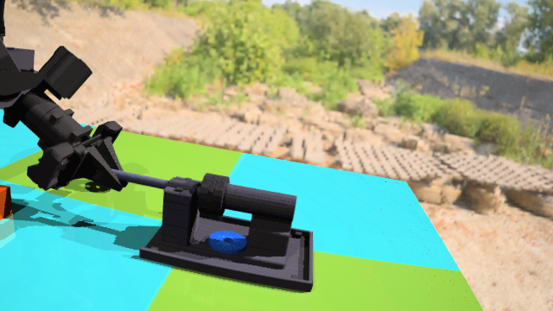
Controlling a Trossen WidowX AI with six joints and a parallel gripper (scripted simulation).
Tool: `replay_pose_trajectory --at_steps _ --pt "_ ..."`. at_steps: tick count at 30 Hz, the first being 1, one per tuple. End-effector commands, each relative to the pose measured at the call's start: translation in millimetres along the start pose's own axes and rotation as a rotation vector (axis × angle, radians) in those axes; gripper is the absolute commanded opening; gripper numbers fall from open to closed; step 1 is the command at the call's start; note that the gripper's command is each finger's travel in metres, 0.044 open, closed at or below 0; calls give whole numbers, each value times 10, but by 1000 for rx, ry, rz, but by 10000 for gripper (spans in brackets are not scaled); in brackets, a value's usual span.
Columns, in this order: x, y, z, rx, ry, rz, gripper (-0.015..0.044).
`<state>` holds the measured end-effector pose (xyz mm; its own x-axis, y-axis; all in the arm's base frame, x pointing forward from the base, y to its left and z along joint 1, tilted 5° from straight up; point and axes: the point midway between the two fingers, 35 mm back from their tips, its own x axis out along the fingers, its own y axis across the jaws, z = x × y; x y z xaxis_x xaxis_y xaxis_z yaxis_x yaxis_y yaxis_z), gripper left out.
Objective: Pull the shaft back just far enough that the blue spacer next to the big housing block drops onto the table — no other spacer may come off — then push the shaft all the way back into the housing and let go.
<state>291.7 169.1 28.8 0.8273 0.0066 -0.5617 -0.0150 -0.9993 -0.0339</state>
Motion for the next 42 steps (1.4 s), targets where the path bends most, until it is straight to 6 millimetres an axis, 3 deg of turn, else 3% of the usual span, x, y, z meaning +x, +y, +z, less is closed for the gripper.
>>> replay_pose_trajectory --at_steps 1,42 --pt "9 4 -13 -2 3 3 0" --pt "64 3 -47 -2 3 3 0"
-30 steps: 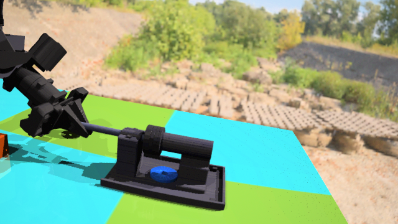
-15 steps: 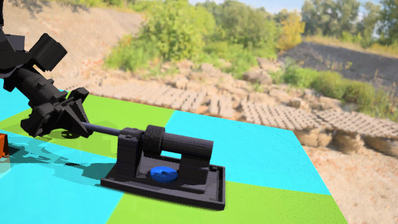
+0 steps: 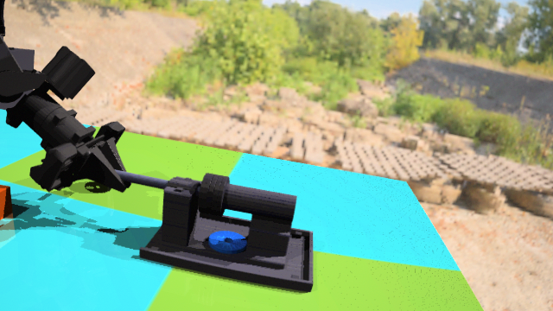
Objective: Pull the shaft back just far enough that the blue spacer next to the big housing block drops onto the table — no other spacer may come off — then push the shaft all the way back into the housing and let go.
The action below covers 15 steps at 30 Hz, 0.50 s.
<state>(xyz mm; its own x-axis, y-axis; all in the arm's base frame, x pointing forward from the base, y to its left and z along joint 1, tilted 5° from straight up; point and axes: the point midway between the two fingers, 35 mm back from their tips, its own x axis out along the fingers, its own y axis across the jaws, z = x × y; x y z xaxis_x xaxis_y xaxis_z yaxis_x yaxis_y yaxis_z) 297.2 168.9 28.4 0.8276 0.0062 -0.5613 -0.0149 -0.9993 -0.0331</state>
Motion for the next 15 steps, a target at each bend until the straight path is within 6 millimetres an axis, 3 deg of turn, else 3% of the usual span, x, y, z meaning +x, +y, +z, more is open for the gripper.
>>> replay_pose_trajectory --at_steps 1,15 --pt "18 2 -21 -1 3 2 0" --pt "50 2 -41 -1 3 2 0"
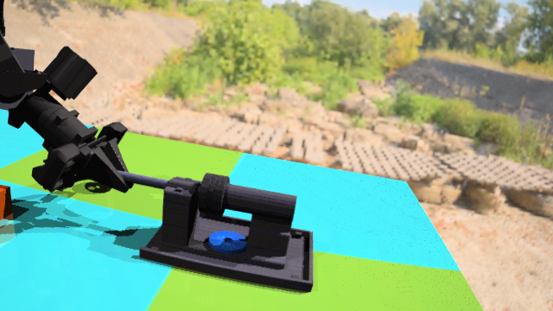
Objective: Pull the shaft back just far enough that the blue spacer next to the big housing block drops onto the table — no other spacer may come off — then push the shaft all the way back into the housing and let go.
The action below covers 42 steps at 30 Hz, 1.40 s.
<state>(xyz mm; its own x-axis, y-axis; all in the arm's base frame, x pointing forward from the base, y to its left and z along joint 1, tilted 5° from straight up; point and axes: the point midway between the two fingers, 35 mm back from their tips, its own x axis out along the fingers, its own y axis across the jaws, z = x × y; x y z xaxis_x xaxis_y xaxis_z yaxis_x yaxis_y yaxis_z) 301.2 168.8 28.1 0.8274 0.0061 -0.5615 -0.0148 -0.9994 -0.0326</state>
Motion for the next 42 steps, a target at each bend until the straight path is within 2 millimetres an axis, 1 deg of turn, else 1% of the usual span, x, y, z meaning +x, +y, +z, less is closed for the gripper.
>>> replay_pose_trajectory --at_steps 1,42 --pt "18 1 -23 -1 3 2 0" --pt "115 2 -81 -1 4 2 0"
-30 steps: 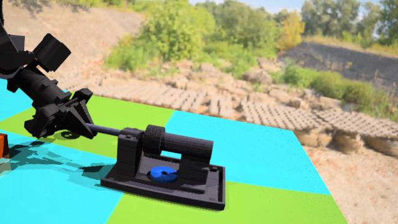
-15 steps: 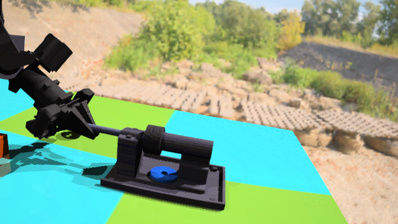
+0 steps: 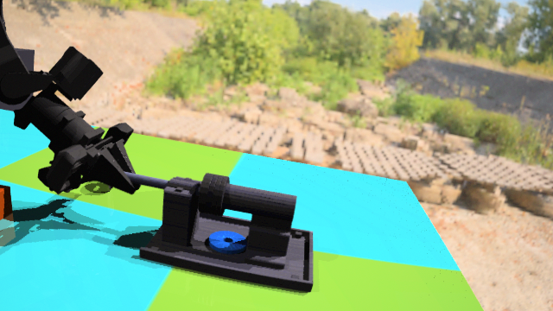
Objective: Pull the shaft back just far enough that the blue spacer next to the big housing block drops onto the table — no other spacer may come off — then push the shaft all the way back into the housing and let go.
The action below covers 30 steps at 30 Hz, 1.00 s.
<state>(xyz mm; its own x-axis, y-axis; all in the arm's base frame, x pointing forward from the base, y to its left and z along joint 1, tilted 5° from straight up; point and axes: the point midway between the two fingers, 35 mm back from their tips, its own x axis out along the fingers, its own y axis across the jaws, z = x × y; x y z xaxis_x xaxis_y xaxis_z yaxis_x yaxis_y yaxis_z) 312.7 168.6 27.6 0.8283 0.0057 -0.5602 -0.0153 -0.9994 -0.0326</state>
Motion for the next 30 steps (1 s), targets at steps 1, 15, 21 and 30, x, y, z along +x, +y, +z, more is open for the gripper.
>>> replay_pose_trajectory --at_steps 1,15,21,30 --pt "19 1 -21 -1 3 2 0" --pt "52 2 -41 -1 3 2 0" --pt "66 2 -49 -1 3 2 0" --pt "88 2 -62 -1 3 2 0"
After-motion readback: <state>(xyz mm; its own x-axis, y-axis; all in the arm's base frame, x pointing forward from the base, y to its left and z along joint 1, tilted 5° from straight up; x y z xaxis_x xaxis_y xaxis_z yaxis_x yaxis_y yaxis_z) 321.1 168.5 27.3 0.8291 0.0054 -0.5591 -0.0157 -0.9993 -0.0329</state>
